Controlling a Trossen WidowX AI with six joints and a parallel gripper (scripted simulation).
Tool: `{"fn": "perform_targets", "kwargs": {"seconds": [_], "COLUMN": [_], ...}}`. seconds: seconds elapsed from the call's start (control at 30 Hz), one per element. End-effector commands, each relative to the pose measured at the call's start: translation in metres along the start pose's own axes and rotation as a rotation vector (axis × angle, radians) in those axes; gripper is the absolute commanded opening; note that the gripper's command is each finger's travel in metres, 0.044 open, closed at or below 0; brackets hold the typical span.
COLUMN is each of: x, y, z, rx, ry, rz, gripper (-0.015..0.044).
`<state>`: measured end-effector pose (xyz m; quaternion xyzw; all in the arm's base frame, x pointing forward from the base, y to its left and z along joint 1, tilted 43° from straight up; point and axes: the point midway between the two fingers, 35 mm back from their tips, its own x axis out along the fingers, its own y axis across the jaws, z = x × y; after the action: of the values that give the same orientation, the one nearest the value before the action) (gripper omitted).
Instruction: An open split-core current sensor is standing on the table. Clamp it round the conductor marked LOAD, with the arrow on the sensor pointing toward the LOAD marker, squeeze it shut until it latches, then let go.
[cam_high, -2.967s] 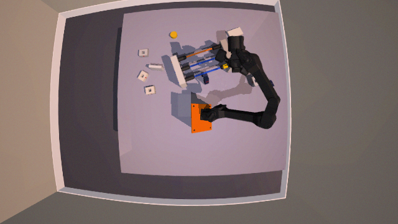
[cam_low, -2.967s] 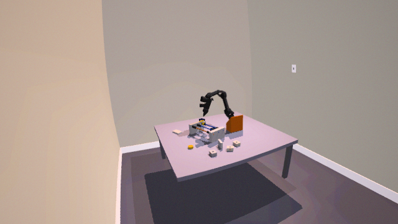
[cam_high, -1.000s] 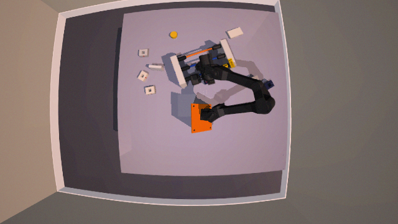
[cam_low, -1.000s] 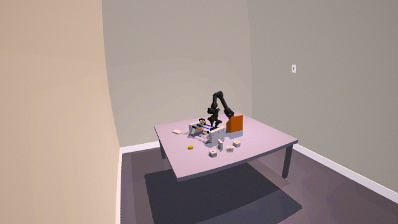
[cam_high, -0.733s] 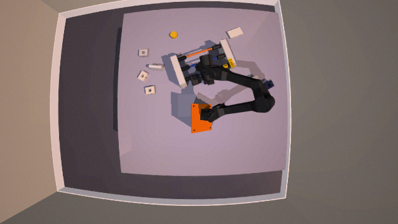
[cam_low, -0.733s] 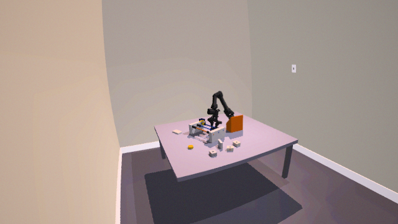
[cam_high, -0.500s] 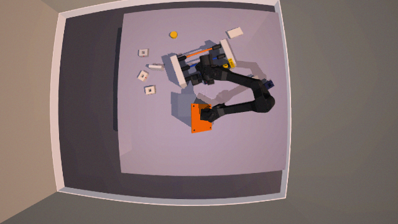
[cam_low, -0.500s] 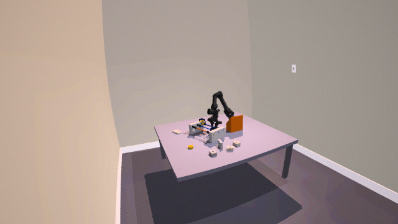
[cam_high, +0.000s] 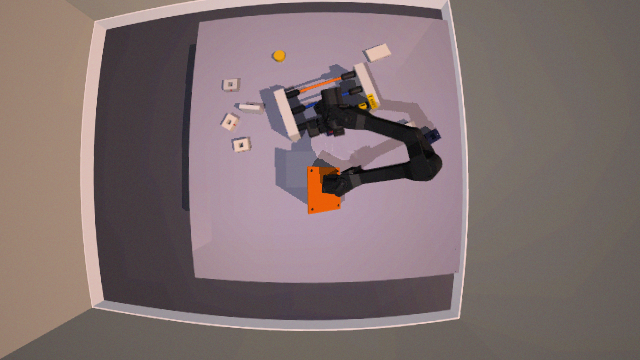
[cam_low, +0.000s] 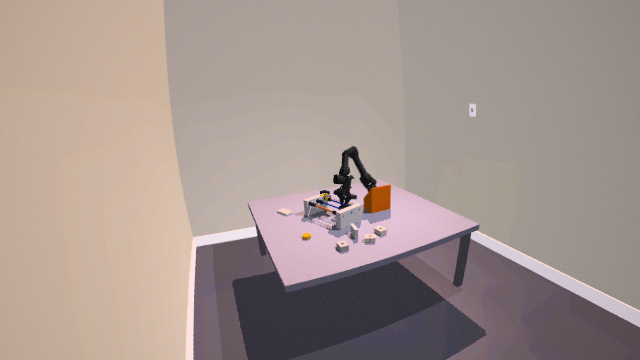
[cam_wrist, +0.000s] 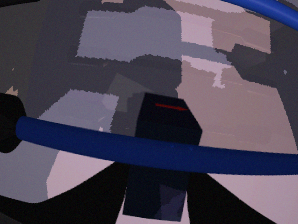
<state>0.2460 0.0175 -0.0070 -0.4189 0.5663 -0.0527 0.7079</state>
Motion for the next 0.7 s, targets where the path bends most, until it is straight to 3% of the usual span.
{"fn": "perform_targets", "kwargs": {"seconds": [0.0, 0.13, 0.67], "x": [-0.001, -0.002, -0.017], "y": [0.000, 0.001, -0.001], "z": [0.000, 0.000, -0.047], "rx": [0.000, -0.008, -0.010], "ry": [0.001, 0.002, 0.004], "rz": [0.000, 0.003, 0.004], "gripper": [0.0084, 0.0000, 0.0000]}}
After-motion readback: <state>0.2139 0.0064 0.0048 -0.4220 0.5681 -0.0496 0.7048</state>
